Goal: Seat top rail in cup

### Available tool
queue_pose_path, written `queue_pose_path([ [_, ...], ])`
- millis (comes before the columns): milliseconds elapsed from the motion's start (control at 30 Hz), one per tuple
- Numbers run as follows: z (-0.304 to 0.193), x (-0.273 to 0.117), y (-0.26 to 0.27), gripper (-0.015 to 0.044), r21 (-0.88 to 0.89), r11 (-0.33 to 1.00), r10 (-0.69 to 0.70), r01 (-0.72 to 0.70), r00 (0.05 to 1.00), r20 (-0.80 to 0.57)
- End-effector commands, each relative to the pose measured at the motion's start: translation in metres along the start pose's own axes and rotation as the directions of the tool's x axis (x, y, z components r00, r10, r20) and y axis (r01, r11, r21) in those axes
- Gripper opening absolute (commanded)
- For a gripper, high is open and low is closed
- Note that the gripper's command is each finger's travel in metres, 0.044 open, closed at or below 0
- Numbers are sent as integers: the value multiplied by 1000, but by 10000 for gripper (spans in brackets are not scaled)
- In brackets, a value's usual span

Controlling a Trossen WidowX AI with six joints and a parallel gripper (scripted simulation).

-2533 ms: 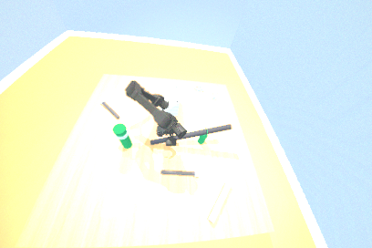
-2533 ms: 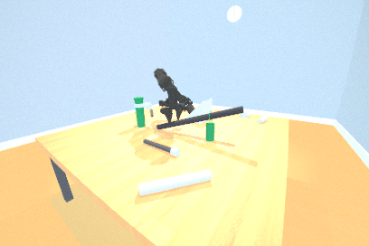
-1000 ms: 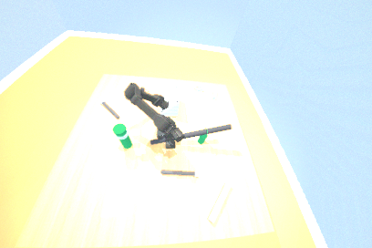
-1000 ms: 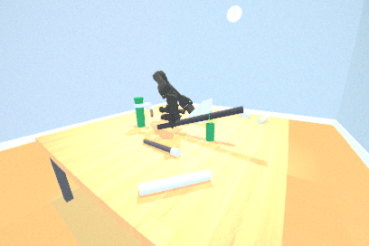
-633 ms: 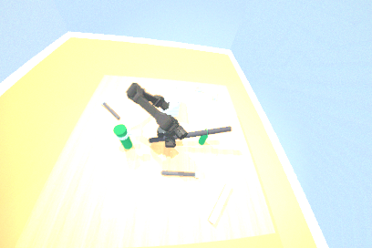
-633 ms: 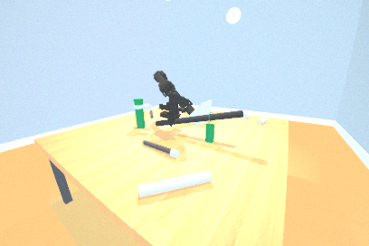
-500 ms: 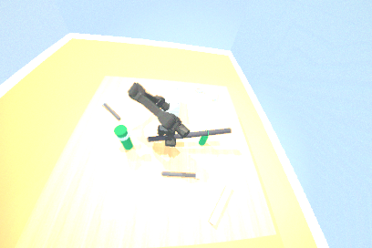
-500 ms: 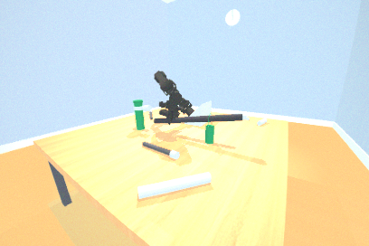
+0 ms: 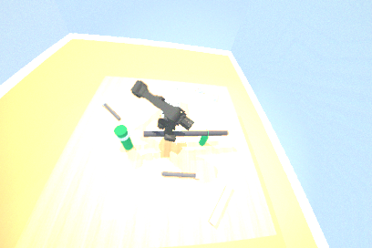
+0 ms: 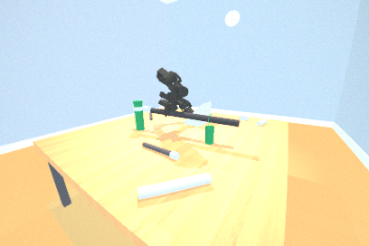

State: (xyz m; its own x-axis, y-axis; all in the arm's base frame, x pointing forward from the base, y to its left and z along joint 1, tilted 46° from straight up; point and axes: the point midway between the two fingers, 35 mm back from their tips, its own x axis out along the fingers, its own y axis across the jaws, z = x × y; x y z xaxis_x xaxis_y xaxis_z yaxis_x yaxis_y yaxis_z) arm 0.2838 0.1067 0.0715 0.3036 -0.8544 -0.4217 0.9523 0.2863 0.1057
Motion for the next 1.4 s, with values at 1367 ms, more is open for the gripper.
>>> queue_pose_path([
  [1367, 6, -2, 6, 0, 0, 1000, 0, 0, 1000, 0],
])
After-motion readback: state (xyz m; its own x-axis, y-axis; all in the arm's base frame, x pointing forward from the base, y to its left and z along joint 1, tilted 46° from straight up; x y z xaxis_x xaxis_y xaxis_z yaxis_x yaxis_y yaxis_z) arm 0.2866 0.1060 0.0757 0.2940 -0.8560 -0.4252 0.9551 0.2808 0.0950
